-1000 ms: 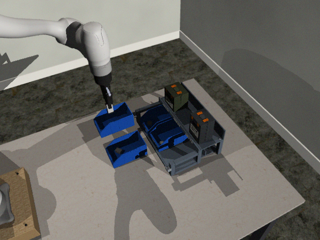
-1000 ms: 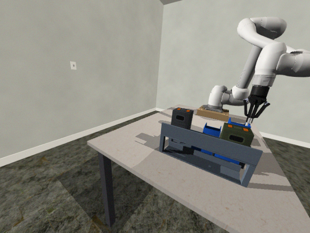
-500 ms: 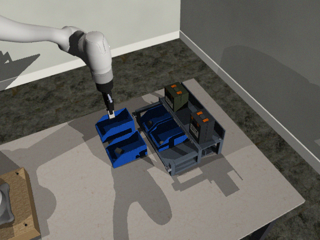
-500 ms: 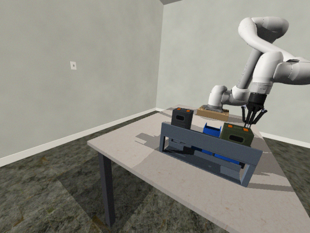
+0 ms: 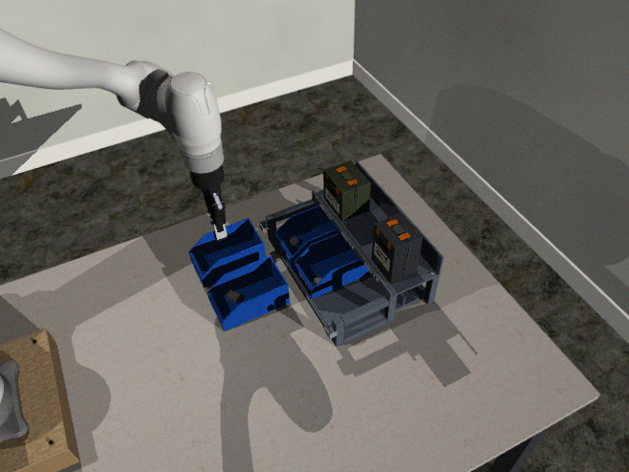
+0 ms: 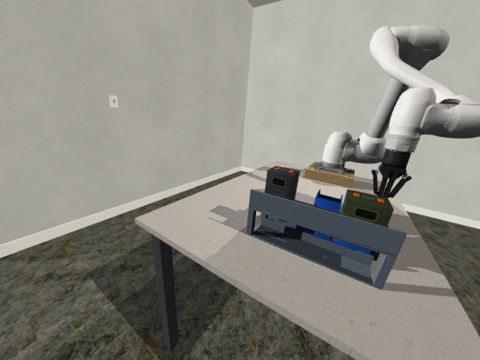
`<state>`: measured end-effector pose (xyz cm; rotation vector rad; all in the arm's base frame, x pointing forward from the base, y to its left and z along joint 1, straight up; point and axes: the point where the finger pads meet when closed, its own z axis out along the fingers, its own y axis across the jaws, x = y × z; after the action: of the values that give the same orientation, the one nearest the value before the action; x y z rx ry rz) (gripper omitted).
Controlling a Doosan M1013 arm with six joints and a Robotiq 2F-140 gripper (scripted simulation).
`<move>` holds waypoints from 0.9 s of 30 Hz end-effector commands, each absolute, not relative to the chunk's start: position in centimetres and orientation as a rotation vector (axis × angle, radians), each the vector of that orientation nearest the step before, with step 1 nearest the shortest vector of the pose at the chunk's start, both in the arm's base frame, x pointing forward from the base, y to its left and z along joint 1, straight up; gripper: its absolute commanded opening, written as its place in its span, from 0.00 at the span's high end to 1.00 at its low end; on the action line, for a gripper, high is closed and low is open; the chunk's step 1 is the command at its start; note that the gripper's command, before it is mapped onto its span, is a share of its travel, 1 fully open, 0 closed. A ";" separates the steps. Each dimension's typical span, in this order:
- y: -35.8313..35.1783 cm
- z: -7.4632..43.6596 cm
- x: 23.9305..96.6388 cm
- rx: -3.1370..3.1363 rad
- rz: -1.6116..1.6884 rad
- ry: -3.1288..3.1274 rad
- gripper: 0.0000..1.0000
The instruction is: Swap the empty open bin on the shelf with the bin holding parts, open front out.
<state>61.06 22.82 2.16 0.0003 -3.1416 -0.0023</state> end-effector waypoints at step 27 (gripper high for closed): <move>22.8 1.7 61.1 0.000 -0.003 -3.142 0.90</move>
<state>61.06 22.82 1.77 0.0003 -3.1416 -0.0024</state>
